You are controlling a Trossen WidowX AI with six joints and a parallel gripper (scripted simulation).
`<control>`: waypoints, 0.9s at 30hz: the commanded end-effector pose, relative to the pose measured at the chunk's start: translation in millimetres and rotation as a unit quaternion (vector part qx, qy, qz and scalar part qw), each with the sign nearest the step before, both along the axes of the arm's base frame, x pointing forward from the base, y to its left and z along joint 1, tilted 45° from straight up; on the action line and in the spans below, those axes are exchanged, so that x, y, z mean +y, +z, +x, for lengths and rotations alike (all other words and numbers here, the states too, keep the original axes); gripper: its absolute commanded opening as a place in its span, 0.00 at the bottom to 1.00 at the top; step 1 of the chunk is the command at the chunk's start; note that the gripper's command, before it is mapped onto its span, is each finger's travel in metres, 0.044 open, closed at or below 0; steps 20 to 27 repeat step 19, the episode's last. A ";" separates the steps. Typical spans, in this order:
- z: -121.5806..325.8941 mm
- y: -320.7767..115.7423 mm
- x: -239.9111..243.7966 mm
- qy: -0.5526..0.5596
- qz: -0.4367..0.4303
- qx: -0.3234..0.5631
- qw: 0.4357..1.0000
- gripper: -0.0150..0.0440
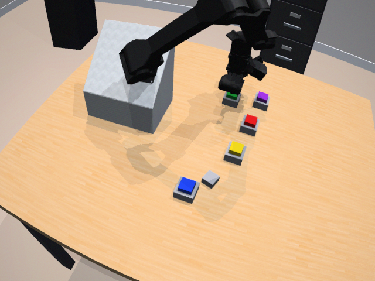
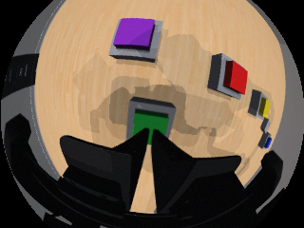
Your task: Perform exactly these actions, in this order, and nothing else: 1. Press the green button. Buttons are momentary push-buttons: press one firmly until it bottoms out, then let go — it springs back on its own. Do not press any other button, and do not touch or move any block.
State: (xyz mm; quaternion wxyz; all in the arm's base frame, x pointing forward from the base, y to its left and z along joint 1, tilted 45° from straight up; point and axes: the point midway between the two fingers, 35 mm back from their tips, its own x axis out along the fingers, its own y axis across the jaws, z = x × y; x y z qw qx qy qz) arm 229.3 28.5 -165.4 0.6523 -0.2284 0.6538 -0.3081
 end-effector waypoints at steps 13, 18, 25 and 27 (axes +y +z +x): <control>31.8 32.7 84.9 0.002 0.006 -0.004 1.000 0.64; 33.8 35.0 91.7 0.002 0.006 -0.005 1.000 0.87; 33.8 35.0 91.7 0.002 0.006 -0.005 1.000 0.87; 33.8 35.0 91.7 0.002 0.006 -0.005 1.000 0.87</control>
